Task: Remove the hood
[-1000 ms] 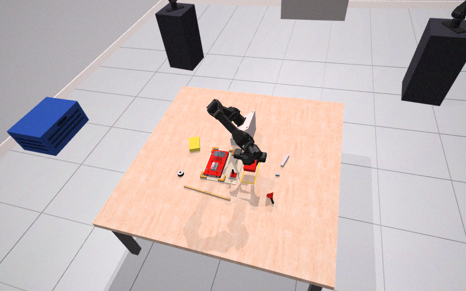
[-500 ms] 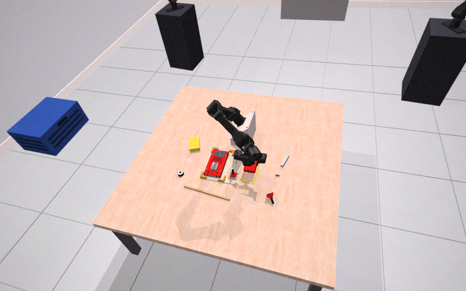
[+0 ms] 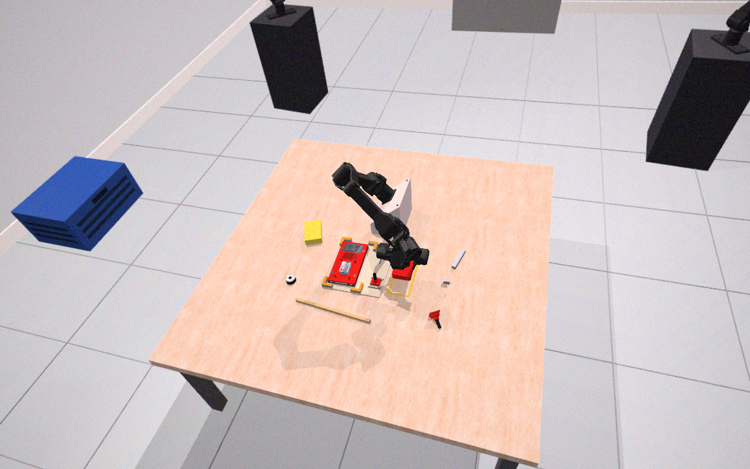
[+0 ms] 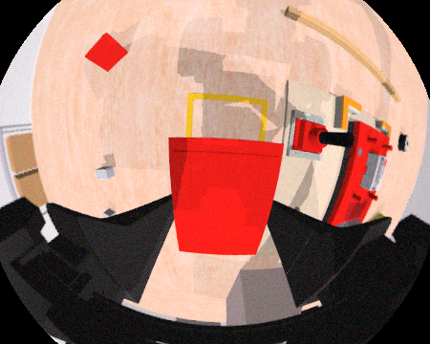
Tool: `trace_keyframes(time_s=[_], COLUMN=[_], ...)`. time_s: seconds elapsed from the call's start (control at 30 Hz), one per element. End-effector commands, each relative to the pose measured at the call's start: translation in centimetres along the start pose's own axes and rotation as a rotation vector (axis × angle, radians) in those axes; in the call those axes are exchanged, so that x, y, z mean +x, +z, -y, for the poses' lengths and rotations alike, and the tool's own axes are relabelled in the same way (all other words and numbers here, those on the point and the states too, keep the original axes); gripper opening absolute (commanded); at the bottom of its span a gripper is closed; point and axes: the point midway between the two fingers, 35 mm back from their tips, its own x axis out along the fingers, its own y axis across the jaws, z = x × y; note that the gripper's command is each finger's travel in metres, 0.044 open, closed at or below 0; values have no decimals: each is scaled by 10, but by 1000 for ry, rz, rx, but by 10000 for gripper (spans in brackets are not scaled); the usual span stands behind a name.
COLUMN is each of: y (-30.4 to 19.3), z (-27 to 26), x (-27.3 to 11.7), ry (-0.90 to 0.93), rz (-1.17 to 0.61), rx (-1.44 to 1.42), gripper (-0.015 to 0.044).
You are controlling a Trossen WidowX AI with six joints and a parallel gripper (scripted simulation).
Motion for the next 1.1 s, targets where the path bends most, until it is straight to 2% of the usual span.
trace_keyframes(time_s=[0.0,1.07], y=[0,-1], z=[0,1], x=[3,20], ry=[-2,-4], rz=[3,3], rx=[-4,-4], gripper=[0,0])
